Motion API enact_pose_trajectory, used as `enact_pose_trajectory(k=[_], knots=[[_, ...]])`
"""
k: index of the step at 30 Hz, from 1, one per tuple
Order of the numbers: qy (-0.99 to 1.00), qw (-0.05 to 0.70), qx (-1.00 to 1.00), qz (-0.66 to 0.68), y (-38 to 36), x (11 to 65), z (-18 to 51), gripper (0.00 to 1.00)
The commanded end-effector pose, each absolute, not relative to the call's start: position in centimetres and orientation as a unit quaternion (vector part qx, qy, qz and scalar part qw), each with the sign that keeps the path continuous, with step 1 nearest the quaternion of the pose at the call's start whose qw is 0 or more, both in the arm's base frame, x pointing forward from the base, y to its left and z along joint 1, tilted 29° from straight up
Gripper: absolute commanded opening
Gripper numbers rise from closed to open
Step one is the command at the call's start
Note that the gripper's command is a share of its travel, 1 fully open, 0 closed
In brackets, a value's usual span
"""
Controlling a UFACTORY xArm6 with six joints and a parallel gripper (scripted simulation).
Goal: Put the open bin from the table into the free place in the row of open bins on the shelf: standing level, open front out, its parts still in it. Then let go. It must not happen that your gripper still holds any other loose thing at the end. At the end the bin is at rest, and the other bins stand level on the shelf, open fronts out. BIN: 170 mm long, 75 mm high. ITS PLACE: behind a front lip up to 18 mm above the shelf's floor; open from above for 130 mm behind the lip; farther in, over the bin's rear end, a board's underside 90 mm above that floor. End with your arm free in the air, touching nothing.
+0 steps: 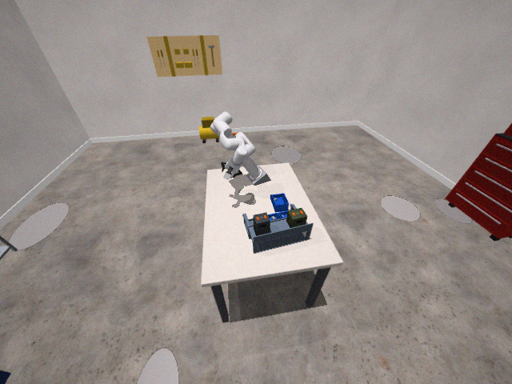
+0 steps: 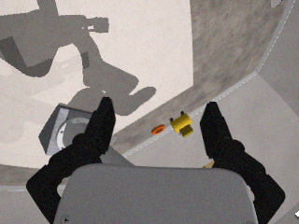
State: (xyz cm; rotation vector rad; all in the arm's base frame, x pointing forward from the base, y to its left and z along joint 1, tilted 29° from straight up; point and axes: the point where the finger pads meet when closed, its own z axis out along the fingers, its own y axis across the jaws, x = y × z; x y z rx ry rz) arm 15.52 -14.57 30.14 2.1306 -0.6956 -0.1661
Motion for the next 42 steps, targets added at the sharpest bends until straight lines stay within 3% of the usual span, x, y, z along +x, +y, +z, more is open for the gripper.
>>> enact_pose_trajectory(k=[1, 42], knots=[[-0.262, 0.433, 0.860, -0.057, -13.9, 16.1, 30.2, 1.00], [-0.014, 0.432, 0.899, 0.065, -3.2, 21.1, 30.2, 1.00]])
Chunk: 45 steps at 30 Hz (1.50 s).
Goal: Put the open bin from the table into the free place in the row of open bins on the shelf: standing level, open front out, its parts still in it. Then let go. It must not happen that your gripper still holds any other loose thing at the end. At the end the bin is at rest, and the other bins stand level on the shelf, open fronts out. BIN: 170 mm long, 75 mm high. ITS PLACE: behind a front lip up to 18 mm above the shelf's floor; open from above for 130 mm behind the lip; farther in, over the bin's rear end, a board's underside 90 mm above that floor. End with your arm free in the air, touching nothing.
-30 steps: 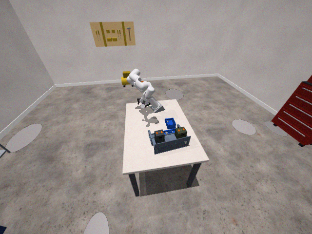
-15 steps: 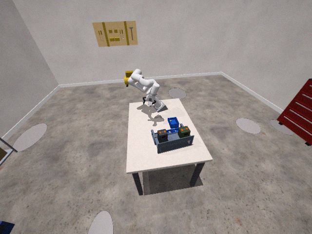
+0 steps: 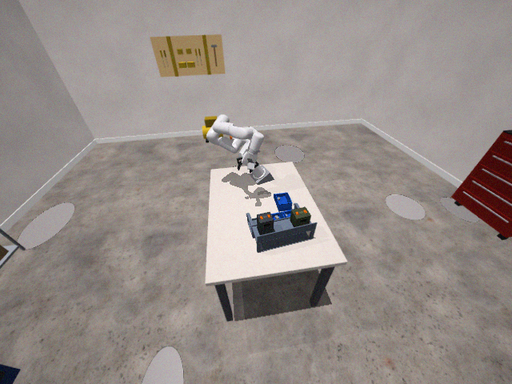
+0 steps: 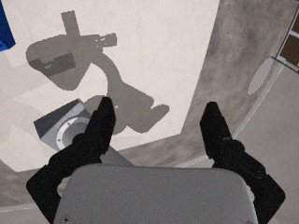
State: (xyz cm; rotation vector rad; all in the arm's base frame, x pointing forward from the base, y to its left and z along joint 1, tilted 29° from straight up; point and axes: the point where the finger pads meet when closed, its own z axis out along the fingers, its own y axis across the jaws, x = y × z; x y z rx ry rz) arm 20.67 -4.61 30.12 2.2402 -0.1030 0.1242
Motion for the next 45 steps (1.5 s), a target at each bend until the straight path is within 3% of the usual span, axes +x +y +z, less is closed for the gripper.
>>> enact_pose_trajectory(k=[1, 26, 31, 45], knots=[[-0.014, 0.432, 0.899, 0.065, -3.2, 21.1, 30.2, 1.00], [0.076, 0.423, 0.896, 0.108, 1.1, 21.3, 30.2, 1.00], [0.165, 0.411, 0.884, 0.150, 5.3, 20.7, 30.2, 1.00], [0.155, 0.389, 0.887, 0.195, 5.3, 22.5, 29.4, 1.00]])
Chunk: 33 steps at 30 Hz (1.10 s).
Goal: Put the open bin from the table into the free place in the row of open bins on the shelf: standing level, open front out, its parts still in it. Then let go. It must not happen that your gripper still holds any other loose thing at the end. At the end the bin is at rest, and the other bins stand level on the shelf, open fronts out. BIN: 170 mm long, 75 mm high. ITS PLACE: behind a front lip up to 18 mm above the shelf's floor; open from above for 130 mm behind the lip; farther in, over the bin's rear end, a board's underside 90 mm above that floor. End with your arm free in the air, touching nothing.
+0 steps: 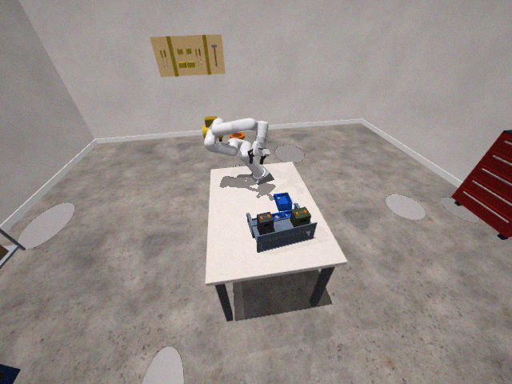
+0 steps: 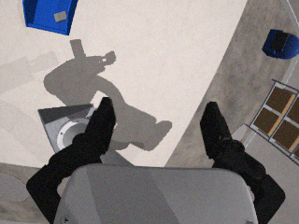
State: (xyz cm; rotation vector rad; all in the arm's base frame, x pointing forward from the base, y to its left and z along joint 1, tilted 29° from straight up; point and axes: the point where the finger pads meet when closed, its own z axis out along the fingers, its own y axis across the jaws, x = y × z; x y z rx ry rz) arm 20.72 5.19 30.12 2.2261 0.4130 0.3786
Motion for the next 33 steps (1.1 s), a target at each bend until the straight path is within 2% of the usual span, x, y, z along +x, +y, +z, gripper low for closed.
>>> enact_pose_trajectory(k=[1, 3, 15, 20, 33], knots=[[0.151, 0.377, 0.887, 0.218, 5.4, 23.4, 29.0, 1.00], [0.142, 0.354, 0.886, 0.264, 5.6, 25.3, 28.3, 1.00], [0.142, 0.354, 0.886, 0.264, 5.6, 25.3, 28.3, 1.00], [0.118, 0.292, 0.873, 0.372, 5.9, 29.7, 26.4, 1.00], [0.112, 0.283, 0.869, 0.390, 6.0, 30.4, 26.1, 1.00]])
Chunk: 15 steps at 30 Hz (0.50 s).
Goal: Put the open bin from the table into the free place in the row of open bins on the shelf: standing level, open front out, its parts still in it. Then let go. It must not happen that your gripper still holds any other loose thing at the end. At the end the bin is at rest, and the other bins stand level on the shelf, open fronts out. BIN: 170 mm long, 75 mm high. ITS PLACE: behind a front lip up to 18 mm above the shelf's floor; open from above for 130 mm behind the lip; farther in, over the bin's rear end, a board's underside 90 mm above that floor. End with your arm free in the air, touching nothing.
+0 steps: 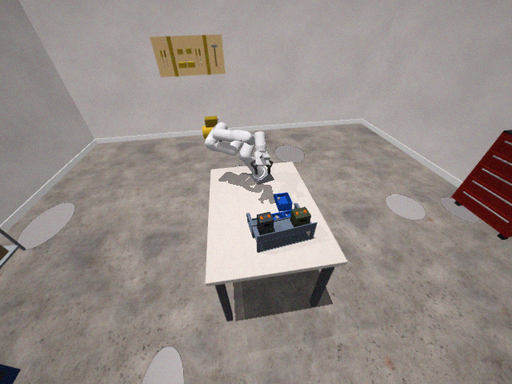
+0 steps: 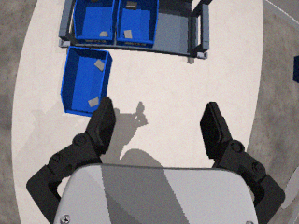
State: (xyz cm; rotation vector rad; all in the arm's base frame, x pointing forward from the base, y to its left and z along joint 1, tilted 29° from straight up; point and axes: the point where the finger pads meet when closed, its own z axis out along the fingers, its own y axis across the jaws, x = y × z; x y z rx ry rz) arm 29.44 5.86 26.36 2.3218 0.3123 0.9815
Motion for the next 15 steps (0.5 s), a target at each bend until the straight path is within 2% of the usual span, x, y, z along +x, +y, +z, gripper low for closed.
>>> enact_pose_trajectory(k=[1, 4, 15], knots=[[0.107, 0.269, 0.864, 0.411, 6.1, 31.4, 25.7, 1.00], [0.092, 0.227, 0.846, 0.473, 6.3, 34.5, 24.4, 1.00], [0.092, 0.227, 0.846, 0.473, 6.3, 34.5, 24.4, 1.00]])
